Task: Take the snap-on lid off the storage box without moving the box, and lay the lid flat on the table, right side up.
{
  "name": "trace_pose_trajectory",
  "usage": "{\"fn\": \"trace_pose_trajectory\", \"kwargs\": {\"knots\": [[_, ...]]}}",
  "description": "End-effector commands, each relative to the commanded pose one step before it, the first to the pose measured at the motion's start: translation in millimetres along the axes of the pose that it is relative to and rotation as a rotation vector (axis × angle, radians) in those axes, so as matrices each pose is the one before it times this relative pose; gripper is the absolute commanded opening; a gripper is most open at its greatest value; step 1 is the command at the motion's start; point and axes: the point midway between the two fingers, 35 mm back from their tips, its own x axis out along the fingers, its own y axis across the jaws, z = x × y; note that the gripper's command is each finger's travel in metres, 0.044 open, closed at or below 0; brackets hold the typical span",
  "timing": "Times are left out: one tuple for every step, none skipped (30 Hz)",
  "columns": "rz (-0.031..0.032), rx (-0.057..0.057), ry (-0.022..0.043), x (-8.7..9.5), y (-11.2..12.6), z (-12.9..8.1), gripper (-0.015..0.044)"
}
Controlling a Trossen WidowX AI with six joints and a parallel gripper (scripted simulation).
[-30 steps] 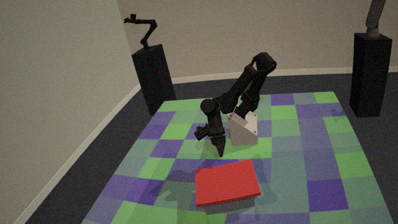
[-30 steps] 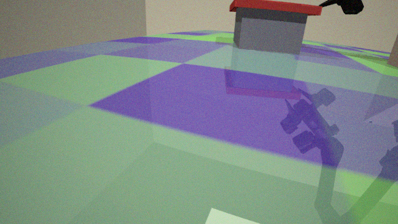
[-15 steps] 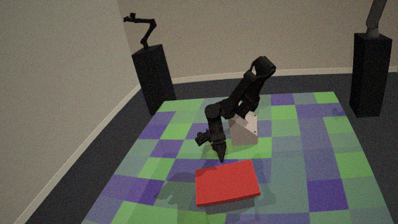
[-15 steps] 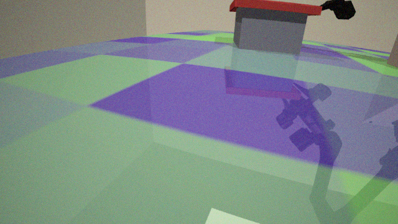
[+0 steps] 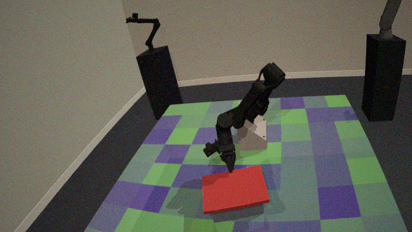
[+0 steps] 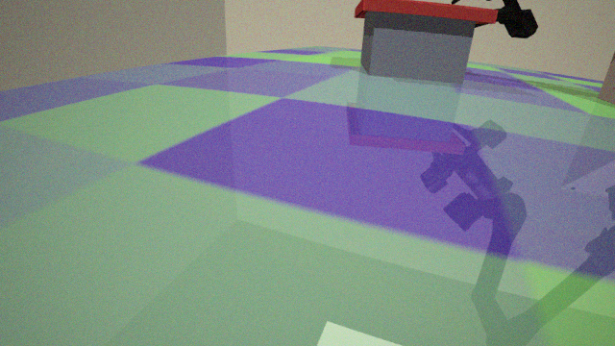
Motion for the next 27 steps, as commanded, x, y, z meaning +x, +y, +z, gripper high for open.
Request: {"fn": "trace_pose_trajectory", "kwargs": {"knots": [[0.00613, 0.0023, 0.00155, 7.33, 0.84, -1.09, 0.0235], [0.00125, 0.0005, 0.00088, 1.49, -0.03, -0.40, 0.0235], [0.00102, 0.0004, 0.00073, 1.17, -0.03, -0.33, 0.0235], [0.00063, 0.0003, 0.00046, 0.71, -0.02, -0.20, 0.0235], [0.00021, 0.0001, 0.00016, 0.24, -0.01, -0.07, 0.0235], [0.00000, 0.0000, 0.00000, 0.00, 0.00, 0.00, 0.0209], [0.00000, 0.0000, 0.00000, 0.00, 0.00, 0.00, 0.0183], [0.00000, 0.0000, 0.00000, 0.00, 0.00, 0.00, 0.0156], [0.00000, 0.0000, 0.00000, 0.00, 0.00, 0.00, 0.0150], [0.00000, 0.0000, 0.00000, 0.00, 0.00, 0.00, 0.0143], [0.00000, 0.0000, 0.00000, 0.00, 0.00, 0.00, 0.0136], [0.00000, 0.0000, 0.00000, 0.00, 0.00, 0.00, 0.0130], [0.00000, 0.0000, 0.00000, 0.00, 0.00, 0.00, 0.0123], [0.00000, 0.0000, 0.00000, 0.00, 0.00, 0.00, 0.0116], [0.00000, 0.0000, 0.00000, 0.00, 0.00, 0.00, 0.0110], [0.00000, 0.0000, 0.00000, 0.00, 0.00, 0.00, 0.0103], [0.00000, 0.0000, 0.00000, 0.00, 0.00, 0.00, 0.0096], [0.00000, 0.0000, 0.00000, 0.00, 0.00, 0.00, 0.0090], [0.00000, 0.0000, 0.00000, 0.00, 0.00, 0.00, 0.0063], [0.00000, 0.0000, 0.00000, 0.00, 0.00, 0.00, 0.0037], [0.00000, 0.0000, 0.00000, 0.00, 0.00, 0.00, 0.0011], [0.00000, 0.0000, 0.00000, 0.00, 0.00, 0.00, 0.0000], [0.00000, 0.0000, 0.00000, 0.00, 0.00, 0.00, 0.0000], [0.00000, 0.0000, 0.00000, 0.00, 0.00, 0.00, 0.0000], [-0.00164, -0.0019, 0.00253, -0.70, -0.84, -0.38, 0.0000], [-0.00002, 0.0000, -0.00002, -0.13, 0.15, 0.01, 0.0000], [0.00000, 0.0000, -0.00001, -0.13, 0.16, 0.00, 0.0000]]}}
